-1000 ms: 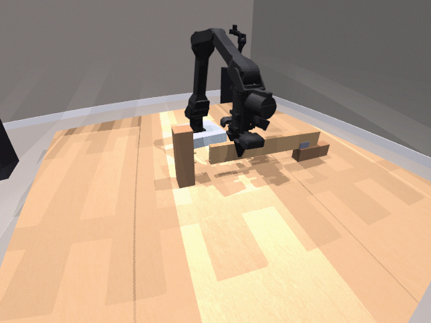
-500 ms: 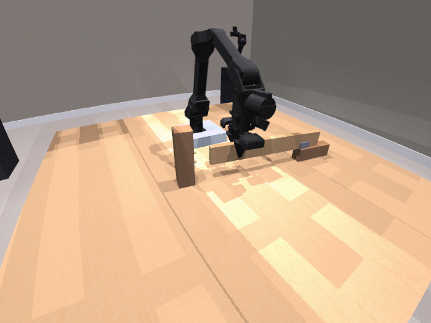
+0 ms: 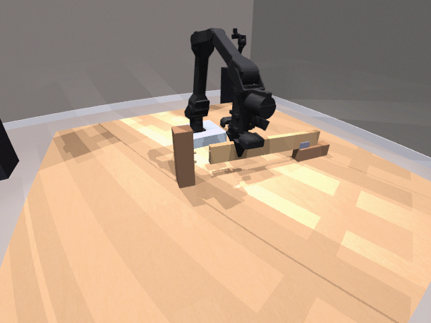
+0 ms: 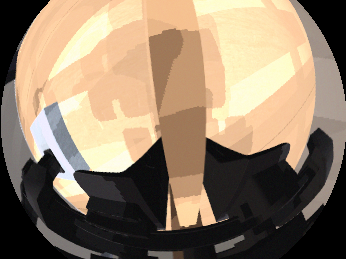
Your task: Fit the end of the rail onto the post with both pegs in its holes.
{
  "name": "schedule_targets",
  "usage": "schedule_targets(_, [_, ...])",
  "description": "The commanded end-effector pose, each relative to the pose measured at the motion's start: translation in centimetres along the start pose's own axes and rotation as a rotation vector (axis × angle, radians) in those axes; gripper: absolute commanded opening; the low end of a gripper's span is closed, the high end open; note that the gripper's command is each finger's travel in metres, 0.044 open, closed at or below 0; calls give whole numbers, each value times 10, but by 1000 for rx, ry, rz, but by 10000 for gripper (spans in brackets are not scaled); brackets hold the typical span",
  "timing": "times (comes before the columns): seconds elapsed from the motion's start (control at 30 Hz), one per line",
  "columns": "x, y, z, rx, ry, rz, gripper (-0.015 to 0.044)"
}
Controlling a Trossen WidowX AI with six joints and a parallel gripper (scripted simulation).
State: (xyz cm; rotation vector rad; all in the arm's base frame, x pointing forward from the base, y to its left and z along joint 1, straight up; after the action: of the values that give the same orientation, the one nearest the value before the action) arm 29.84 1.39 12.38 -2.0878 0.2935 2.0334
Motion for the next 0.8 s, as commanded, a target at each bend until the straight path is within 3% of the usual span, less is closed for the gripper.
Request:
schedule_targets(0.0, [1, 0, 0, 2, 3, -3, 0])
schedule_targets(0.77, [-2, 0, 0, 2, 3, -3, 0])
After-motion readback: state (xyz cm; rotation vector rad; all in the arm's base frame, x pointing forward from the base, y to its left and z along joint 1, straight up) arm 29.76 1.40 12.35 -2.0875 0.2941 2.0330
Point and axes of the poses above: the point midway between the two fingers, 35 mm back from their tips, its own x axis out along the fingers, its own z axis across the jaws, y = z × x, the point moved 6 cm from there along -x, back along the fingers, and after that the axes turned 8 degrees about x, right-handed, at the moved point
